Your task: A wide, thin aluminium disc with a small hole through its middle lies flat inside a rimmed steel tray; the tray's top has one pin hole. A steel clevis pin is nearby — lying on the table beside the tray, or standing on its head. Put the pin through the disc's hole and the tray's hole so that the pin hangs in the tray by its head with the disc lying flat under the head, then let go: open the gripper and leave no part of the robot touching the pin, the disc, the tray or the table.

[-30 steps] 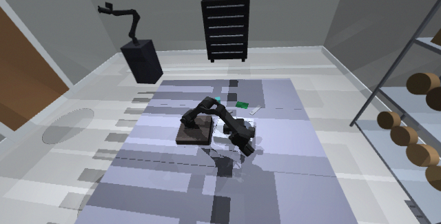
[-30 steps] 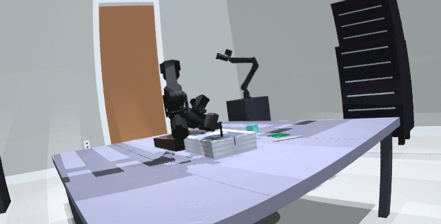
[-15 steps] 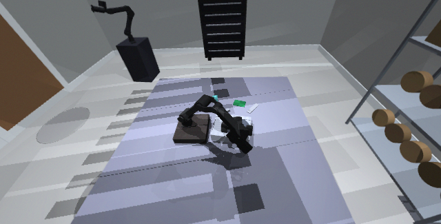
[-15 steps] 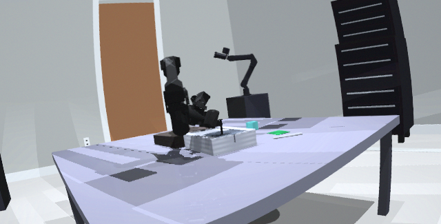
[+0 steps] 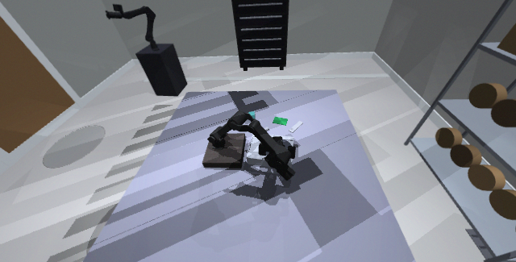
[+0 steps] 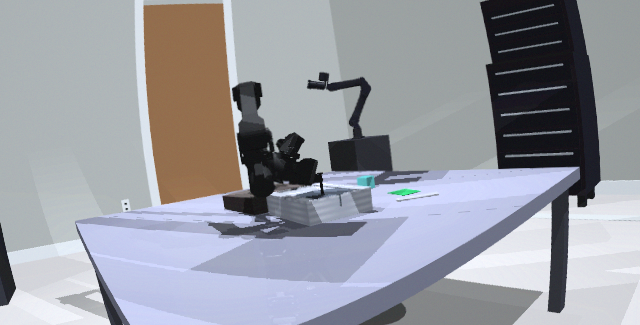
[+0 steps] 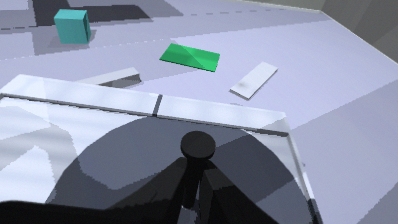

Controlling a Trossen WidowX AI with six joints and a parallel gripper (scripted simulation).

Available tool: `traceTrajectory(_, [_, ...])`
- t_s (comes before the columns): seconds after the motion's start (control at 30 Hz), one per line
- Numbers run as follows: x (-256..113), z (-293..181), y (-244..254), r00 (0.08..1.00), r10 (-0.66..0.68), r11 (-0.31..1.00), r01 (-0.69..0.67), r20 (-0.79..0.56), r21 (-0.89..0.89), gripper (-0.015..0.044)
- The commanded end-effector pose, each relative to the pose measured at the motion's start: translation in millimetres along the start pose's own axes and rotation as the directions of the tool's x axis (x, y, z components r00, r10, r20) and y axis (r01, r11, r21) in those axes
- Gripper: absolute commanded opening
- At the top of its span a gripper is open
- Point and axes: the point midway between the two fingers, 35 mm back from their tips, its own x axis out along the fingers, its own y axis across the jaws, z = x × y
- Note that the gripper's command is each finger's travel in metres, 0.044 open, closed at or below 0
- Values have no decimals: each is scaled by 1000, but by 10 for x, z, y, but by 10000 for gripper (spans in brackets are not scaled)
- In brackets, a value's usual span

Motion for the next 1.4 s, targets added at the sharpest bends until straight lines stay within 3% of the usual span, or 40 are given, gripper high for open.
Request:
traceTrajectory(0.0, [14, -8, -11, 1000, -5, 1000, 5, 18, -1, 0])
traceTrajectory(1.37, [13, 1, 1, 1000, 9, 1000, -8, -9, 27, 0])
